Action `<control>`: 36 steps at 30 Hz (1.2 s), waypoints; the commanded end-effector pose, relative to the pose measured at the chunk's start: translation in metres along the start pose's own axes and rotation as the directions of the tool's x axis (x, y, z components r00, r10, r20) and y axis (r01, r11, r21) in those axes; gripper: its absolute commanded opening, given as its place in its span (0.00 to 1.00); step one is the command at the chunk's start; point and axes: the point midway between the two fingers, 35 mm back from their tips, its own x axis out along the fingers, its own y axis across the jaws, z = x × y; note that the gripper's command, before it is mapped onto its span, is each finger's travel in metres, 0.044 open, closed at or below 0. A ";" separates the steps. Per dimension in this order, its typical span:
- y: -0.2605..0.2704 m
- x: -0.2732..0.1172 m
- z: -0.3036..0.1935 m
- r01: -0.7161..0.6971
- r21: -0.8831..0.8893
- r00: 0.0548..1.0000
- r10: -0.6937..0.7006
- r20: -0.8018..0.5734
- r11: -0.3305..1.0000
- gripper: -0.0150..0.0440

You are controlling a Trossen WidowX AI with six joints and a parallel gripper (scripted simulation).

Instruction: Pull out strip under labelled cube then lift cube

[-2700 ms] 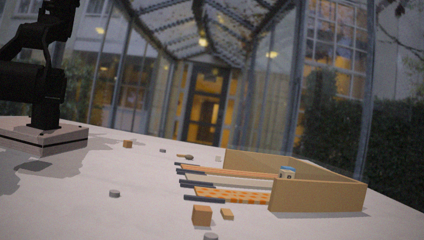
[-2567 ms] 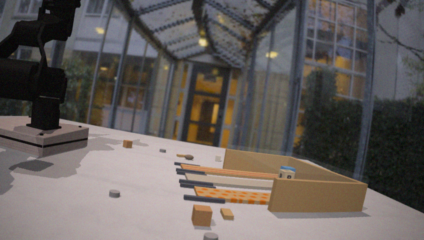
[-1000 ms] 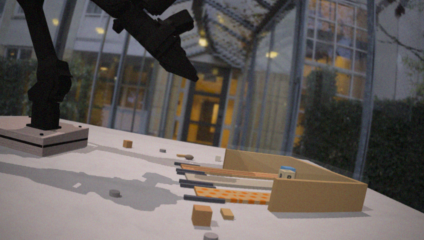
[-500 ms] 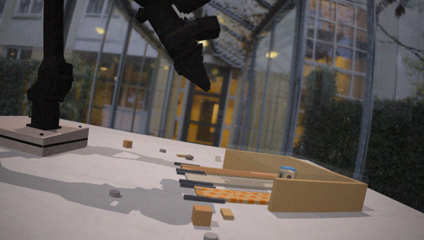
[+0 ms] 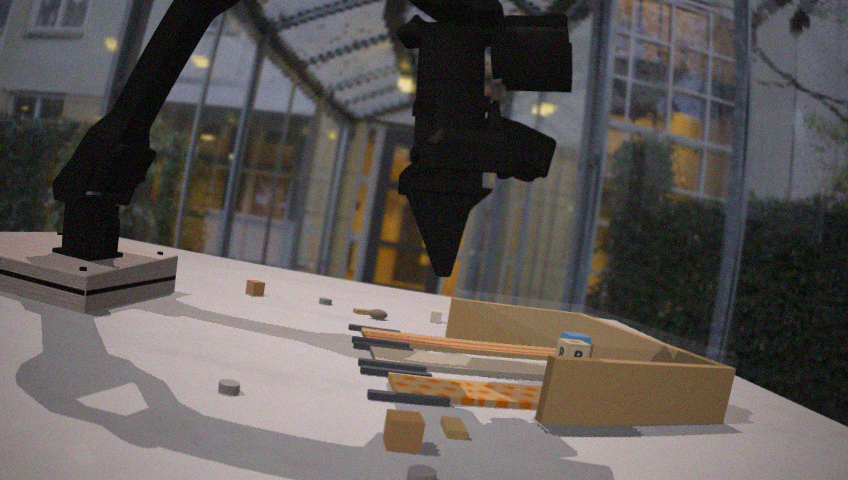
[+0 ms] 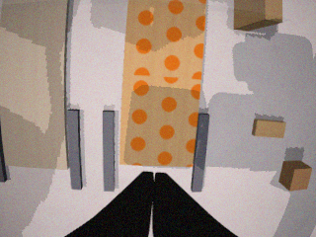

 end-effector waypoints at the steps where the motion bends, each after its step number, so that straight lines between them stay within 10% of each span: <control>1: -0.014 0.019 -0.002 -0.050 -0.021 0.993 0.047 -0.105 0.999 0.25; 36: -0.010 0.067 -0.005 -0.050 -0.021 0.993 0.047 -0.105 0.999 0.25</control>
